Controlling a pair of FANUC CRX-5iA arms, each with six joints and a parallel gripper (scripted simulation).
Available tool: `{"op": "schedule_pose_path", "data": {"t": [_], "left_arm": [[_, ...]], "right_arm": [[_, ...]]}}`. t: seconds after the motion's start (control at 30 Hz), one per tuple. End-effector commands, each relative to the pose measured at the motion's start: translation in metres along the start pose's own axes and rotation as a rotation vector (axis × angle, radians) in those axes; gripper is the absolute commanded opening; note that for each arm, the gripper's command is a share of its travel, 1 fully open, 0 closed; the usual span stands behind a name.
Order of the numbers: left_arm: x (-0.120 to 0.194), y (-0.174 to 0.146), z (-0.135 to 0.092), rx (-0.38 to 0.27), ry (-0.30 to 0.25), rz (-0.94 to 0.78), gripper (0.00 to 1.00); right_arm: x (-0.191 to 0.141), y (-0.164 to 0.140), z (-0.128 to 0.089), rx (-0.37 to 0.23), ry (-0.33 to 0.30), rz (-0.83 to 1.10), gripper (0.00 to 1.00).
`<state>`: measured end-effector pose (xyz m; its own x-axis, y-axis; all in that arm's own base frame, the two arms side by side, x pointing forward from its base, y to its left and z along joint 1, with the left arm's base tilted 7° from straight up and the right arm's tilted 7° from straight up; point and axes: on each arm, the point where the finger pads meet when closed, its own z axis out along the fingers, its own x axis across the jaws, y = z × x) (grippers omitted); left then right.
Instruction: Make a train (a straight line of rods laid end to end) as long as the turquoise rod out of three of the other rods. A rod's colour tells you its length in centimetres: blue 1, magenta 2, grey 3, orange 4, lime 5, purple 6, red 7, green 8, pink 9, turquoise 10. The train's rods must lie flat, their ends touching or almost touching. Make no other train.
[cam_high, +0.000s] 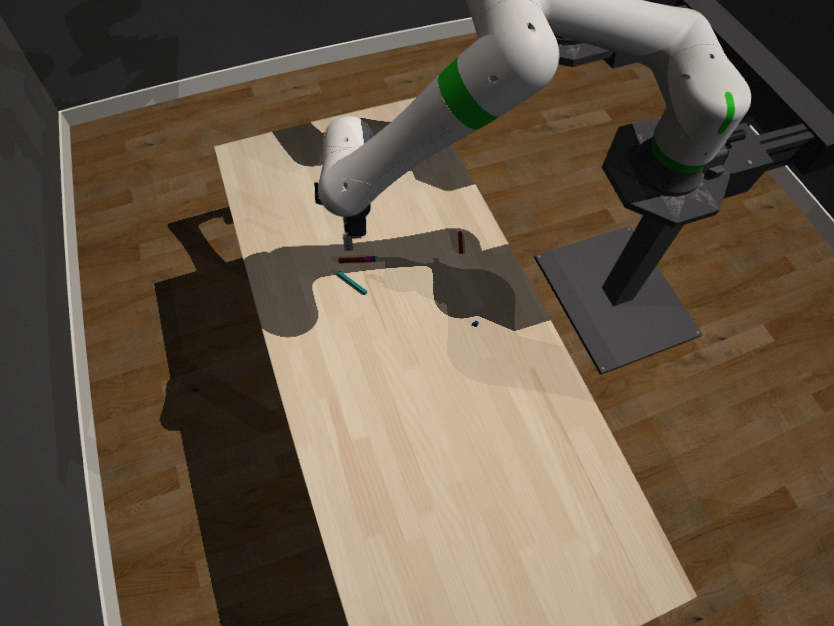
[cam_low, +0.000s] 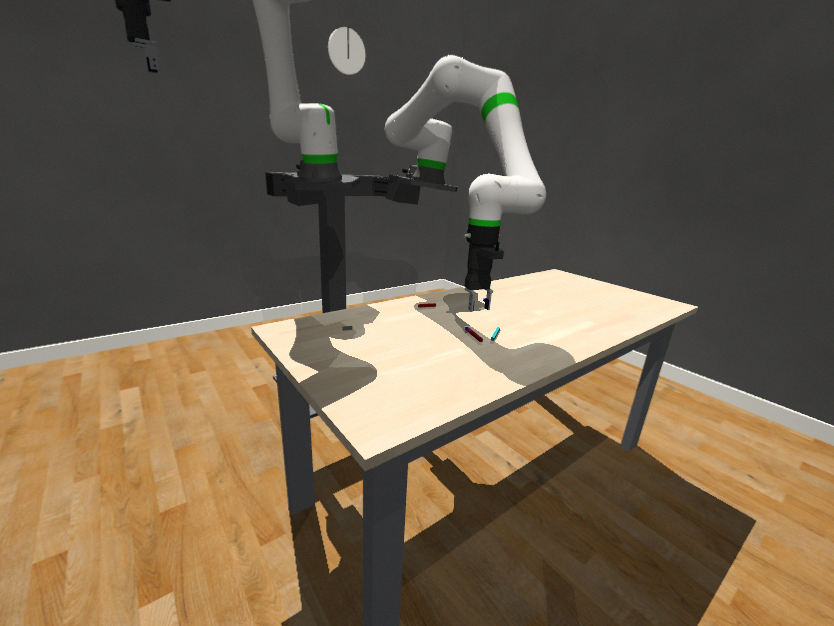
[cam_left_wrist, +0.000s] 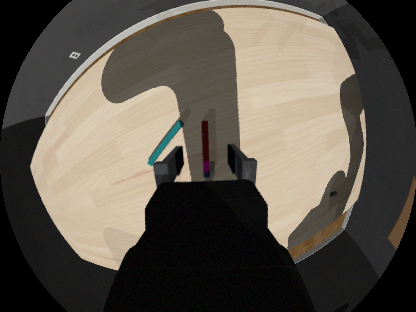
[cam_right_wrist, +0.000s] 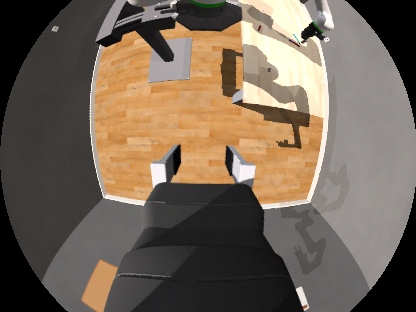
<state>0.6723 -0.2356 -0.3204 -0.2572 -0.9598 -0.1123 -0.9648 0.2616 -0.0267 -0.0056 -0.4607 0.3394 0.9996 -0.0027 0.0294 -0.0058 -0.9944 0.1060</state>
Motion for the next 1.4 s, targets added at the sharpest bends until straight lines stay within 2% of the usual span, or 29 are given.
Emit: {"op": "schedule_pose_path", "data": {"t": [0.0, 0.37, 0.53, 0.73, 0.8, 1.0, 1.37], "left_arm": [[0.0, -0.001, -0.002, 0.002, 0.0, 0.0, 1.0], [0.0, -0.001, -0.006, 0.002, 0.0, 0.0, 1.0], [0.0, -0.001, -0.024, 0.002, 0.0, 0.0, 1.0], [0.0, -0.001, -0.055, 0.002, 0.0, 0.0, 1.0], [0.0, -0.001, -0.055, 0.002, 0.0, 0.0, 1.0], [0.0, -0.001, -0.081, 0.002, 0.0, 0.0, 1.0], [0.0, -0.001, -0.089, 0.002, 0.0, 0.0, 1.0]], "right_arm": [[0.0, 0.0, -0.001, -0.002, 0.0, 0.0, 1.0], [0.0, 0.0, -0.001, -0.002, 0.0, 0.0, 1.0], [0.0, 0.0, -0.001, -0.002, 0.0, 0.0, 1.0], [0.0, 0.0, -0.001, -0.002, 0.0, 0.0, 1.0], [0.0, 0.0, -0.001, -0.002, 0.0, 0.0, 1.0], [0.0, 0.0, -0.001, -0.002, 0.0, 0.0, 1.0], [0.0, 0.0, -0.001, -0.002, 0.0, 0.0, 1.0]]}}
